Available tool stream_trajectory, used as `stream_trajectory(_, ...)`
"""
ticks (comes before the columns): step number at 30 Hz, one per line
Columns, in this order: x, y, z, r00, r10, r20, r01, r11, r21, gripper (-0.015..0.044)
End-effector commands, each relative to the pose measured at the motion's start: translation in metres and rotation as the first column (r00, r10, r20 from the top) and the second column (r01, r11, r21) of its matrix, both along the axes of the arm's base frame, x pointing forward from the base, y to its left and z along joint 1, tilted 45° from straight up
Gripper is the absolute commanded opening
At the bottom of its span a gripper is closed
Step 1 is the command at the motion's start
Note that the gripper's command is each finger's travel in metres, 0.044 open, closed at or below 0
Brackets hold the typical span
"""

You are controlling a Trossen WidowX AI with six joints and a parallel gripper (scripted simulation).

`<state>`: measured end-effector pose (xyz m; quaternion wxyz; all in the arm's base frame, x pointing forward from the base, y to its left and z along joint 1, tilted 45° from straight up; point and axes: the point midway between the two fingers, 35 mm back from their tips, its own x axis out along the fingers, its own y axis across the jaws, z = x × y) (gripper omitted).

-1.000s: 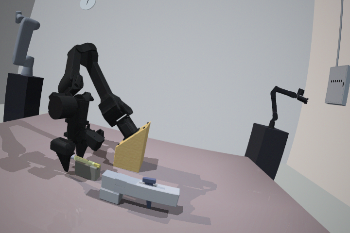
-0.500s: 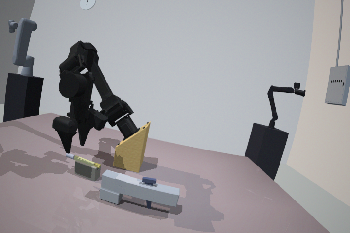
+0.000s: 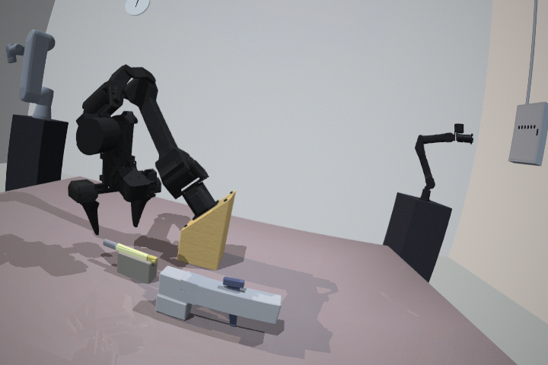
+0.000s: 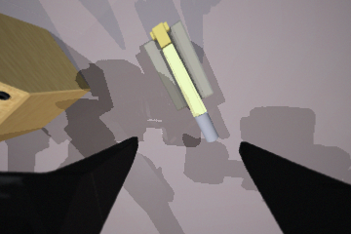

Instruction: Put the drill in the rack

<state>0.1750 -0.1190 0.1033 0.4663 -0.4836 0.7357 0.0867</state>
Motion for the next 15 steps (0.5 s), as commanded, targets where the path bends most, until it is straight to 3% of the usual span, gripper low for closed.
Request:
stream_trajectory(1,-0.010,-0.008,-0.002,0.954,-0.256,0.154,0.252,0.967,0.045,0.0440)
stream_trajectory(4,-0.019,-0.016,-0.004,0.831,-0.482,0.278,0.472,0.875,0.107,0.0440)
stream_trajectory(8,-0.032,-0.026,-0.005,0.562,-0.722,0.404,0.706,0.673,0.219,0.0440)
stream_trajectory(12,-0.046,-0.036,-0.005,0.140,-0.865,0.482,0.857,0.350,0.379,0.0440)
stream_trajectory(15,-0.056,-0.041,-0.005,-0.202,-0.851,0.485,0.860,0.083,0.504,0.0440)
